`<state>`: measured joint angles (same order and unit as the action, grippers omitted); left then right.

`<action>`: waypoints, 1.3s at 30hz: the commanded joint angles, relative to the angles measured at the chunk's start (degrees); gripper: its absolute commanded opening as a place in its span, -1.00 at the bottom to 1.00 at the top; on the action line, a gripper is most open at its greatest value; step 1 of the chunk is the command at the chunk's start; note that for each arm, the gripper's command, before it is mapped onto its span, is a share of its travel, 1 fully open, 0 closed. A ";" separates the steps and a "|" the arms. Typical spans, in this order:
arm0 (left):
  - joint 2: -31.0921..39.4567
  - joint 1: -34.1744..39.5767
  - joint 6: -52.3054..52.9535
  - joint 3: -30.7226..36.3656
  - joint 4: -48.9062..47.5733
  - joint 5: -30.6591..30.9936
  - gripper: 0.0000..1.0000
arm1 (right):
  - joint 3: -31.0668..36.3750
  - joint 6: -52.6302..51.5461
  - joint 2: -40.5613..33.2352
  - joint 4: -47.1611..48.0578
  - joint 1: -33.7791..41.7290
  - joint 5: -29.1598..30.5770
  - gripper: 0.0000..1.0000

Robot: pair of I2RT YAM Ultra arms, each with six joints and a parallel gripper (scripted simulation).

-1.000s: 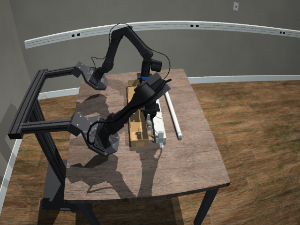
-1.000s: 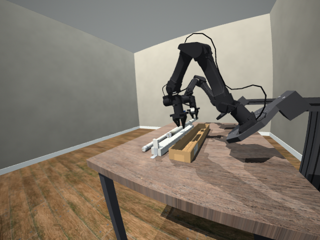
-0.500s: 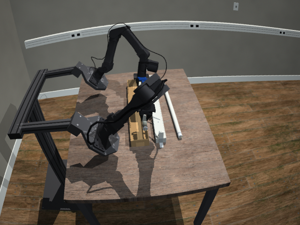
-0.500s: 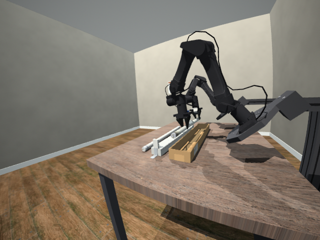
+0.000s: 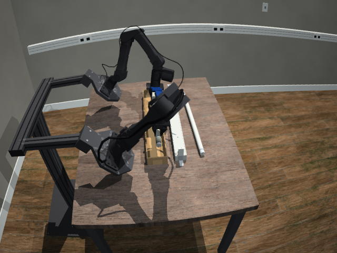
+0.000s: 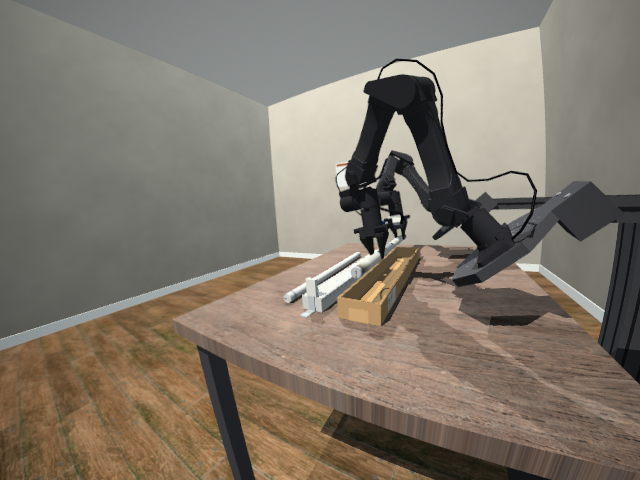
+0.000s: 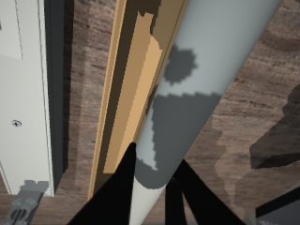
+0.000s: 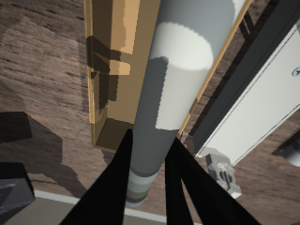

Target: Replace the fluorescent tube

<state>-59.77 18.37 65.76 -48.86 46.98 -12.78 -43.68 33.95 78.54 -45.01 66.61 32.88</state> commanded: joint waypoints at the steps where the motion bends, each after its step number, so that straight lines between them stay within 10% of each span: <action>1: 2.20 1.56 -0.77 1.77 -0.85 0.21 -0.78 | 1.91 -1.31 -1.77 1.13 2.07 -0.44 -0.78; 39: -0.76 -0.34 1.46 5.47 -6.87 1.23 -0.78 | 5.16 2.66 1.88 7.92 -1.07 -1.35 -0.78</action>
<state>-60.49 18.46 65.56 -44.03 41.76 -12.45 -39.57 34.76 80.29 -39.09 65.78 32.62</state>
